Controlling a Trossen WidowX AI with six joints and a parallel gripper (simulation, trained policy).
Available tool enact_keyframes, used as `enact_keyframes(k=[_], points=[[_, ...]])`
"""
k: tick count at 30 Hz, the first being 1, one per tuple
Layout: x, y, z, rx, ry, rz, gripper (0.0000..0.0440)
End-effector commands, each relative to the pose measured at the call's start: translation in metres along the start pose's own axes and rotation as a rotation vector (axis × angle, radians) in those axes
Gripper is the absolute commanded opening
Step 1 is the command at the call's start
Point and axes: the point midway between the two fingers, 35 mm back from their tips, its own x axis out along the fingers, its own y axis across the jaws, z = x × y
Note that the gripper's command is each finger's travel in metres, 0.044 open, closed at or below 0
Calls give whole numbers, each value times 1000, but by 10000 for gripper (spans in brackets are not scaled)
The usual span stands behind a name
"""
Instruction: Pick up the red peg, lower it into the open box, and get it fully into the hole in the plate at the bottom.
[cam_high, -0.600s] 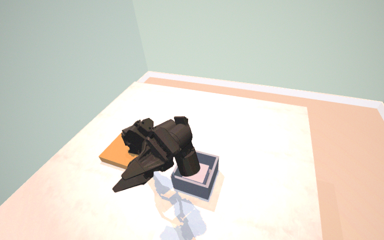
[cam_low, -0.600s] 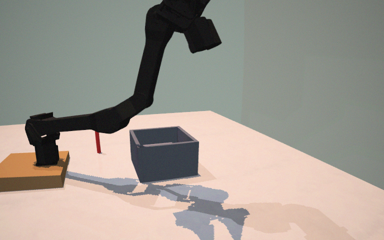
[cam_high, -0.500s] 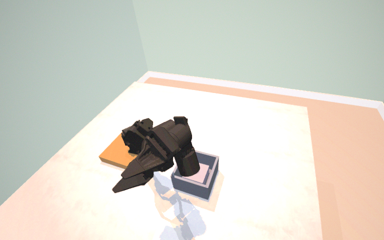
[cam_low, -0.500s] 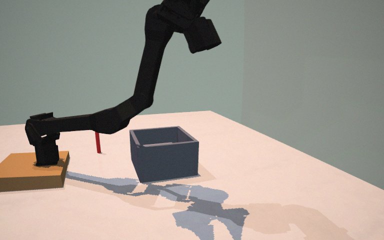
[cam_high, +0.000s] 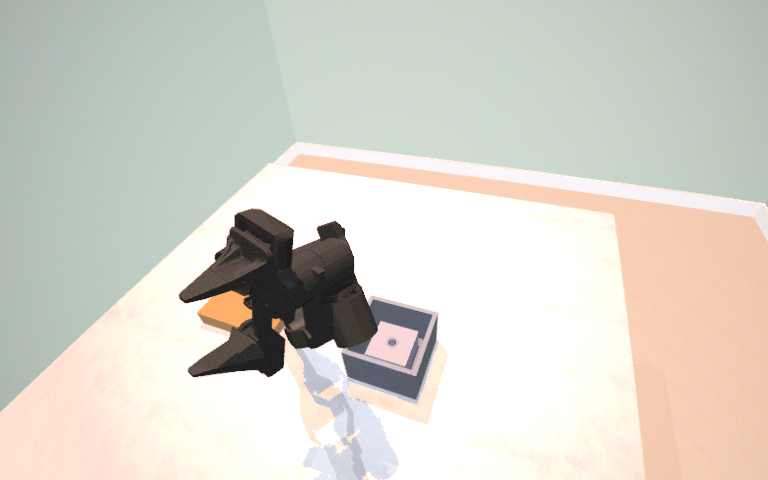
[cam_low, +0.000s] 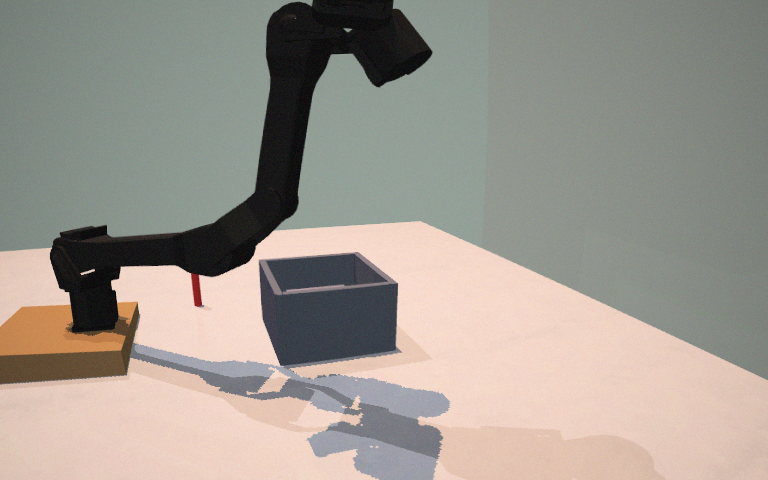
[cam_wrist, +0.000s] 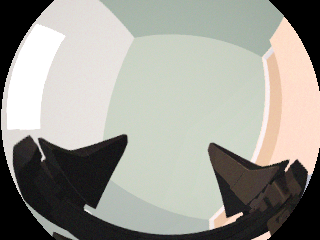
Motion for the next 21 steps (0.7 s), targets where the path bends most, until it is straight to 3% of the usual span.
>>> enact_keyframes(k=[1, 21], points=[[8, 9, 16, 141, -19, 43, 440], [33, 62, 120, 759, -86, 344, 440]])
